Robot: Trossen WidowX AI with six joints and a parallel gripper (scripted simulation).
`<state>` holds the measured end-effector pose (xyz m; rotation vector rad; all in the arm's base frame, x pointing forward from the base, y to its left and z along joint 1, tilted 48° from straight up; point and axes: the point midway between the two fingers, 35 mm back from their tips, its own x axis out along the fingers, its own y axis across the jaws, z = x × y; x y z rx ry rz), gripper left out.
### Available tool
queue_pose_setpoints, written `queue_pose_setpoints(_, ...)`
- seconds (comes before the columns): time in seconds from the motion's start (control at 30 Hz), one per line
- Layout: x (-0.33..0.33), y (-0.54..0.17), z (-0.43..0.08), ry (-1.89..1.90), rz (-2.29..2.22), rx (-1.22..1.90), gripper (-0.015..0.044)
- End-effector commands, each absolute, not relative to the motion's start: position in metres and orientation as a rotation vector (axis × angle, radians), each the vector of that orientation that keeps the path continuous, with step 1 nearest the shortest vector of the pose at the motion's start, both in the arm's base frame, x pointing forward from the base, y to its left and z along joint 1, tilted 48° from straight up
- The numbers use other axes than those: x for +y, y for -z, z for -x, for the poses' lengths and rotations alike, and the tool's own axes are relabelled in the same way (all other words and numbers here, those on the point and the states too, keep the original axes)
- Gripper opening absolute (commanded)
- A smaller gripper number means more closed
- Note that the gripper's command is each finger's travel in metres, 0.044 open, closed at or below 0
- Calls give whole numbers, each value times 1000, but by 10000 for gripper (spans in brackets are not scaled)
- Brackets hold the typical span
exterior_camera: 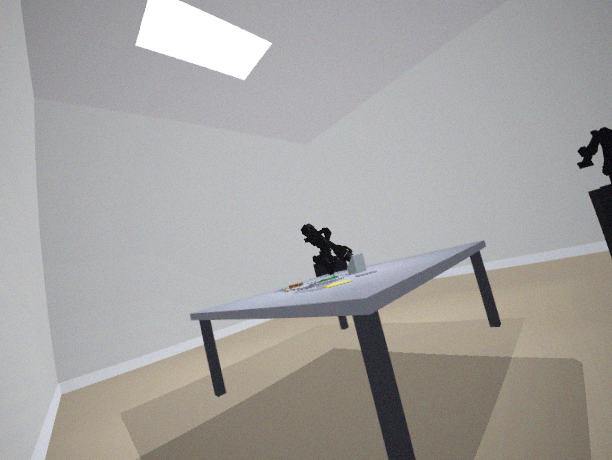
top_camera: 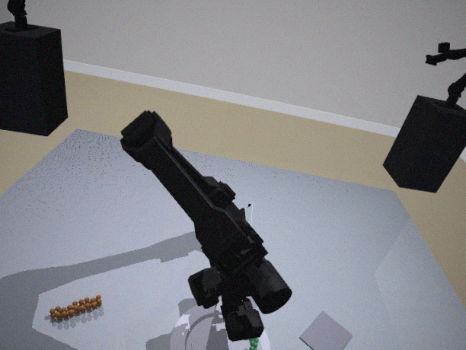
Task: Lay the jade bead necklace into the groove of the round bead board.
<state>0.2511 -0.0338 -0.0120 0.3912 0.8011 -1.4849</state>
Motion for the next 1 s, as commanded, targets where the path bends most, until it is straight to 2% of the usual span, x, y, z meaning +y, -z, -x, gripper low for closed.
queue_pose_setpoints(0.0, -39, 16, -249, 1484, -382, 802, 120)
queue_pose_setpoints(0.3, -47, 23, -247, 1485, -379, 801, 120)
queue_pose_setpoints(0.47, -45, 21, -248, 1489, -388, 800, 0)
queue_pose_setpoints(0.97, -45, 21, -248, 1489, -388, 800, 0)
